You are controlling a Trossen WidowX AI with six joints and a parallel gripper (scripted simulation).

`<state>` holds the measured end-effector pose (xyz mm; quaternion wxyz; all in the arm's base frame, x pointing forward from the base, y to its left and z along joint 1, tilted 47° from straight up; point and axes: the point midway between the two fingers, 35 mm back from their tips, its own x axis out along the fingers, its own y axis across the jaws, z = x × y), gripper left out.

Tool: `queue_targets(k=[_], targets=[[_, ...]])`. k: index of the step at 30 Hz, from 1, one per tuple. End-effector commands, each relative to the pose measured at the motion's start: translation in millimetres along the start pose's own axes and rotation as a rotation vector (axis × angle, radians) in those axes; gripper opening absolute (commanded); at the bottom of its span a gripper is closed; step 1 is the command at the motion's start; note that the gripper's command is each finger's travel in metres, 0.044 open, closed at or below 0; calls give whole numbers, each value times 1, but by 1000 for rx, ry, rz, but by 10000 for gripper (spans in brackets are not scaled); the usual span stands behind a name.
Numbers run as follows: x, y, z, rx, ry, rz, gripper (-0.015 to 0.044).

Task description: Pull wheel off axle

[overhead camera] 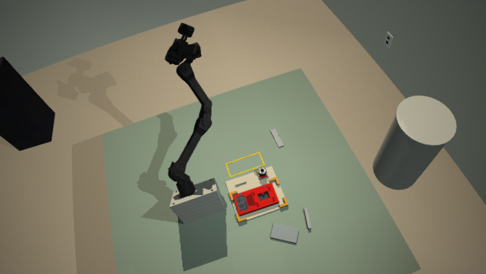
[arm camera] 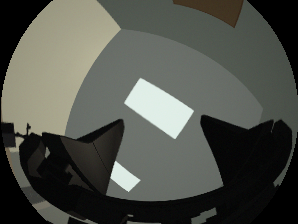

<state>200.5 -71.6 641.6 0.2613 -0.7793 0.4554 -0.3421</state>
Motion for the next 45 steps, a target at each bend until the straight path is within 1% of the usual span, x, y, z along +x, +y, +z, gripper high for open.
queue_targets(k=[1, 4, 10, 16, 27, 35, 45], targets=[[0, 0, -1, 5, -1, -2, 374], [-5, 4, -14, 76, -15, -24, 300], [-12, 18, -47, 258, -57, -71, 300], [-13, 38, -67, 349, -58, -91, 300], [2, 83, -104, 689, -172, -107, 300], [22, 113, -112, 930, -268, -89, 300], [55, 150, -103, 1208, -397, -20, 300]])
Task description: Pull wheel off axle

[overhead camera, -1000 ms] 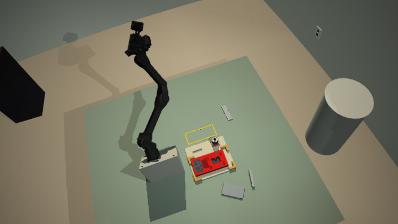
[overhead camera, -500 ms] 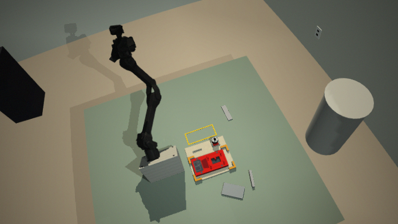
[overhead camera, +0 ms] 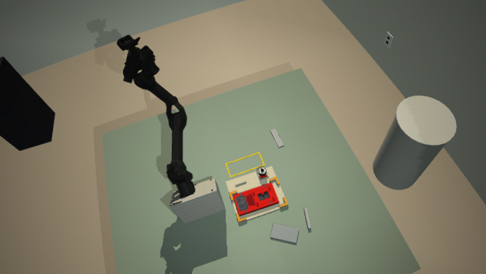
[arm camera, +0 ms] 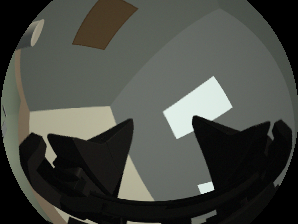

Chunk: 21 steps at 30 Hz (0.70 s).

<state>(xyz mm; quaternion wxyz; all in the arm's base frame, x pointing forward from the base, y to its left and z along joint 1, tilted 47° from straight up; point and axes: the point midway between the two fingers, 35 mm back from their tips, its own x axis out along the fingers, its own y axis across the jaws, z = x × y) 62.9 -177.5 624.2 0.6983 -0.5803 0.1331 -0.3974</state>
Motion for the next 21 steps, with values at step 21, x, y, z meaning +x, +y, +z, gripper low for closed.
queue_targets(k=[21], targets=[[89, 101, -60, 541, -135, 293, 300]])
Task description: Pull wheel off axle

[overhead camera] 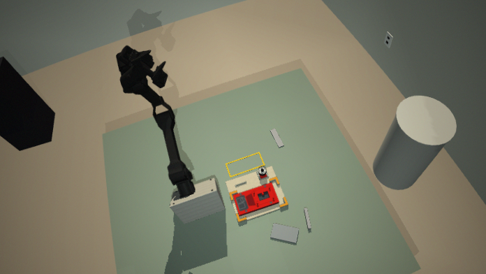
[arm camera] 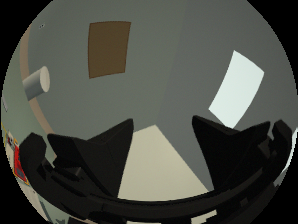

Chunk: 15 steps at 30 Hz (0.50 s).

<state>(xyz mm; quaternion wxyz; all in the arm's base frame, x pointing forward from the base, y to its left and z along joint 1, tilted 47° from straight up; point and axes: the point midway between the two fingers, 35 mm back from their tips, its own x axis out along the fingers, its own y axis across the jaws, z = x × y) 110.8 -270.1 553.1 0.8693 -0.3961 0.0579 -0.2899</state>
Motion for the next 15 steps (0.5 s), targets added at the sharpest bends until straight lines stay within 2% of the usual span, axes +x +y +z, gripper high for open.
queue_targets(k=[1, 15], targets=[[19, 13, -17, 74, -2, 55, 300], [79, 75, -45, 282, -19, 259, 300]])
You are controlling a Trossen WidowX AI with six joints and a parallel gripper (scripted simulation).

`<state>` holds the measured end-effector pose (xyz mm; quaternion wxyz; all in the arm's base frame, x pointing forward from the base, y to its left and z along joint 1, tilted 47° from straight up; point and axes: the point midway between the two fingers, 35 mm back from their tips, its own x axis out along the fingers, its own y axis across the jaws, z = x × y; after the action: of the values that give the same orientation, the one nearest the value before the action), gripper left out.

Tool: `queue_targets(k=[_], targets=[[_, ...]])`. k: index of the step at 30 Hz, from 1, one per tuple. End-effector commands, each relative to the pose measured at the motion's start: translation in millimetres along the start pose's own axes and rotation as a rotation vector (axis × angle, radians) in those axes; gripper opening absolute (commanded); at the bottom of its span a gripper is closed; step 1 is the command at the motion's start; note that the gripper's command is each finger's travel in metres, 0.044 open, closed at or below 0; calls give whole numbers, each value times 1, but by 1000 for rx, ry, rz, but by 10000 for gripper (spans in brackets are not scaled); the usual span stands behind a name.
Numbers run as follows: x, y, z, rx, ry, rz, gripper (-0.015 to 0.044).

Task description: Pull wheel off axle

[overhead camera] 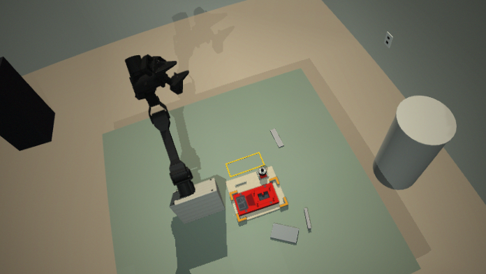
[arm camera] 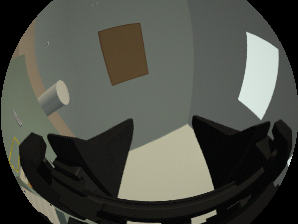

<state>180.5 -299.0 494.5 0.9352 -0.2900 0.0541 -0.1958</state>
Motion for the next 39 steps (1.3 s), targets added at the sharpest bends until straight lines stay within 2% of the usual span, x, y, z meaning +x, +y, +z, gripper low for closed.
queue_targets(k=[1, 12, 23, 31, 39], targets=[[22, 15, -16, 74, 11, 64, 300], [81, 79, -52, 284, 64, 280, 300], [127, 168, -80, 478, 172, 524, 300], [146, 245, -97, 595, 287, 714, 300], [150, 327, -109, 681, 430, 901, 300]])
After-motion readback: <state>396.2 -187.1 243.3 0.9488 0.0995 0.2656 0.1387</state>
